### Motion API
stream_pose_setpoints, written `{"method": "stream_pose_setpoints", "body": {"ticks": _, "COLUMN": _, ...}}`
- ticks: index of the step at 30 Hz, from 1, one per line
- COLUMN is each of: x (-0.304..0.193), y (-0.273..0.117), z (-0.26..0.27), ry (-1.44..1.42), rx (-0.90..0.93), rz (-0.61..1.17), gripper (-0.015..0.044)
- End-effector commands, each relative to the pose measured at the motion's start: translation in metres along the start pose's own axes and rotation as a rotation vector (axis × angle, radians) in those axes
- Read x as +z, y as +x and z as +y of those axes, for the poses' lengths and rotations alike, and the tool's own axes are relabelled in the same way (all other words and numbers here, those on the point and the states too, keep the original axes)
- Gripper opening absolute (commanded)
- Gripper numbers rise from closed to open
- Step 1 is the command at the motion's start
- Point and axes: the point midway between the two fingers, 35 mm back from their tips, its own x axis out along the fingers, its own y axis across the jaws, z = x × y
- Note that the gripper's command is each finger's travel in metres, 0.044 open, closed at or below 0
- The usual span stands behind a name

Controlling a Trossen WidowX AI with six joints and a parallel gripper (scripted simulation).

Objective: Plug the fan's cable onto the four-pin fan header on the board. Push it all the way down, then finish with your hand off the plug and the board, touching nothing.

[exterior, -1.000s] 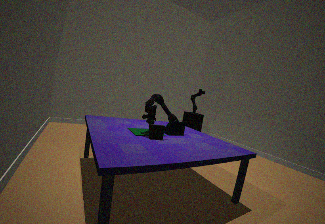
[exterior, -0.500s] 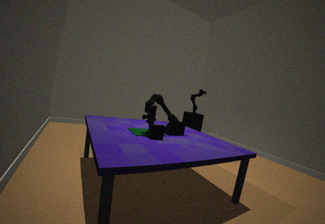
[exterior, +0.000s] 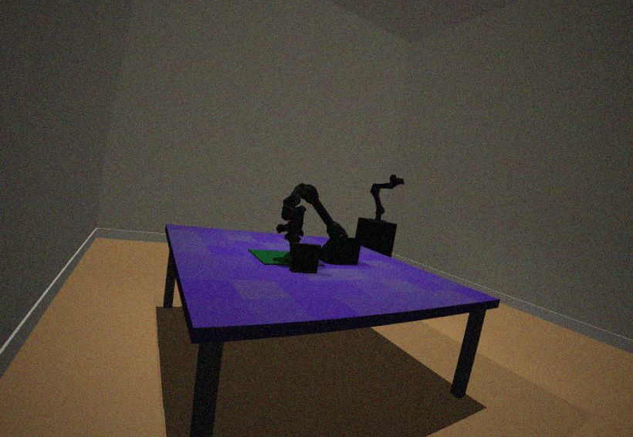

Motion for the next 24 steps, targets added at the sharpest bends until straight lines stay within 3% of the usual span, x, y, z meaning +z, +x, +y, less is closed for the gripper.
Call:
{"method": "stream_pose_setpoints", "body": {"ticks": 1, "x": 0.0004, "y": 0.0009, "z": 0.0000, "ry": -0.004, "rx": 0.000, "rz": -0.004, "gripper": 0.0000}}
{"method": "stream_pose_setpoints", "body": {"ticks": 24, "x": 0.0003, "y": 0.0064, "z": -0.0004, "ry": -0.004, "rx": 0.000, "rz": -0.005, "gripper": 0.0000}}
